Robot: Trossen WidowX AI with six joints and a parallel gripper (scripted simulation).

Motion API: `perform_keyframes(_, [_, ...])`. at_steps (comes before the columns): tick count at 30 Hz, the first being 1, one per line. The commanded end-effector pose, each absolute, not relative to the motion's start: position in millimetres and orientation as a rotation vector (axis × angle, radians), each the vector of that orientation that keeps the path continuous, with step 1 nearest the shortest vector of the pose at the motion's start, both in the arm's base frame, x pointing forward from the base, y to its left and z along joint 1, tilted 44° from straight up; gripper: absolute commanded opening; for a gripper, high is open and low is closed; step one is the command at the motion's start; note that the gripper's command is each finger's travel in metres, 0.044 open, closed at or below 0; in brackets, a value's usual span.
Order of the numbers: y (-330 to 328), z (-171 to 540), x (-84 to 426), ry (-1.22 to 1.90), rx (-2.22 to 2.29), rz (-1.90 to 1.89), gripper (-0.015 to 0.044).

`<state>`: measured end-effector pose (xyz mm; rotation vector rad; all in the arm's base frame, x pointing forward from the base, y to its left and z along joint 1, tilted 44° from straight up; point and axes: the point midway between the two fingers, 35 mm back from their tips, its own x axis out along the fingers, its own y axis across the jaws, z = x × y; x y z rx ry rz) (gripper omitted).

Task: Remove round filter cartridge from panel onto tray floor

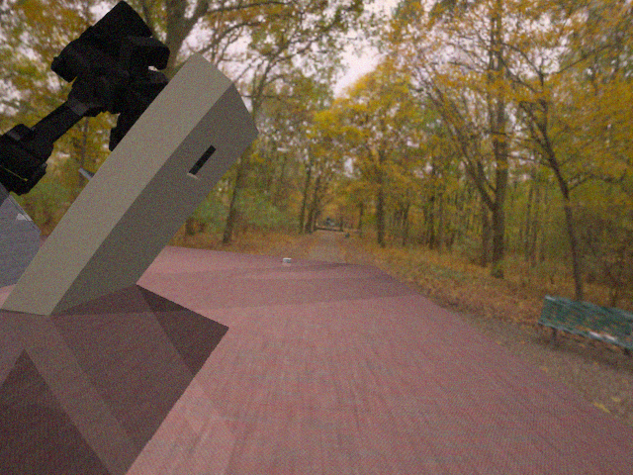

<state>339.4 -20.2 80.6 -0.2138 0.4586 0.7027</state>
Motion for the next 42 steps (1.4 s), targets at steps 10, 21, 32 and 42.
perform_keyframes(10, [-19.3, 79.8, 342.5, 0.458, -0.216, 0.697, 0.0090])
perform_keyframes(21, [-16.4, 77.4, 346.0, 0.458, -0.216, 0.697, 0.0090])
perform_keyframes(32, [-14.2, 75.6, 348.7, 0.458, -0.216, 0.697, 0.0090])
perform_keyframes(42, [-12.2, 73.9, 351.0, 0.457, -0.216, 0.697, 0.0090])
